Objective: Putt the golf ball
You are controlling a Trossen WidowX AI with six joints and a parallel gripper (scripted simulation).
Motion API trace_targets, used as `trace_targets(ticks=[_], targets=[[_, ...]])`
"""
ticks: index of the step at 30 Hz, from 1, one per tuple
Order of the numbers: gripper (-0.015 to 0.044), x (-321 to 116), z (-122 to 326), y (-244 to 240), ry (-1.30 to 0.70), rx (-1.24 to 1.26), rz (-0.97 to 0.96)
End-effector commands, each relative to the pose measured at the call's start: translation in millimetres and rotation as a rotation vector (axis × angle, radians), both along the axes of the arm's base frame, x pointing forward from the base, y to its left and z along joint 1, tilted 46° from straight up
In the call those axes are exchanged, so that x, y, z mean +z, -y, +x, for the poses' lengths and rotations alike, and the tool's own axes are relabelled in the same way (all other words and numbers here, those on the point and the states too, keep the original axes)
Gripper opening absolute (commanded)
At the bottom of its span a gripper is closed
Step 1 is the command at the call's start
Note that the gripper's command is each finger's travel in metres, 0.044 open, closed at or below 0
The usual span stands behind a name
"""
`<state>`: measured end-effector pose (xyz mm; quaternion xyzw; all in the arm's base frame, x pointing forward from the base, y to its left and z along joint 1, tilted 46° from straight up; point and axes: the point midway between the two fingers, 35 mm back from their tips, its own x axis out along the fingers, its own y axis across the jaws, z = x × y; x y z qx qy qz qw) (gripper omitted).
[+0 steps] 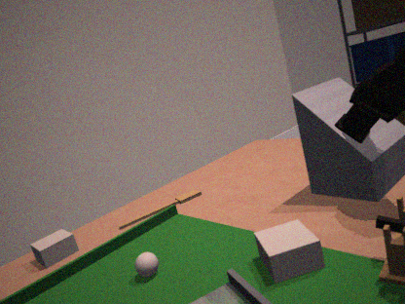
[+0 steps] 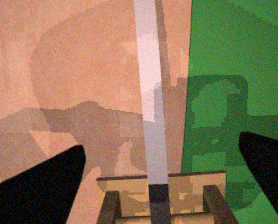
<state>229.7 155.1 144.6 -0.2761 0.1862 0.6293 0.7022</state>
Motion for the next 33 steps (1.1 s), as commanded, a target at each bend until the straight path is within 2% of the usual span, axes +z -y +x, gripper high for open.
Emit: trace_targets(ticks=[1, 33], targets=[[0.0440, -9.1, -0.3, -6.7, -0.012, -0.001, -0.004], [0.0440, -41.3, 6.0, -39.7, -0.012, -0.001, -0.001]])
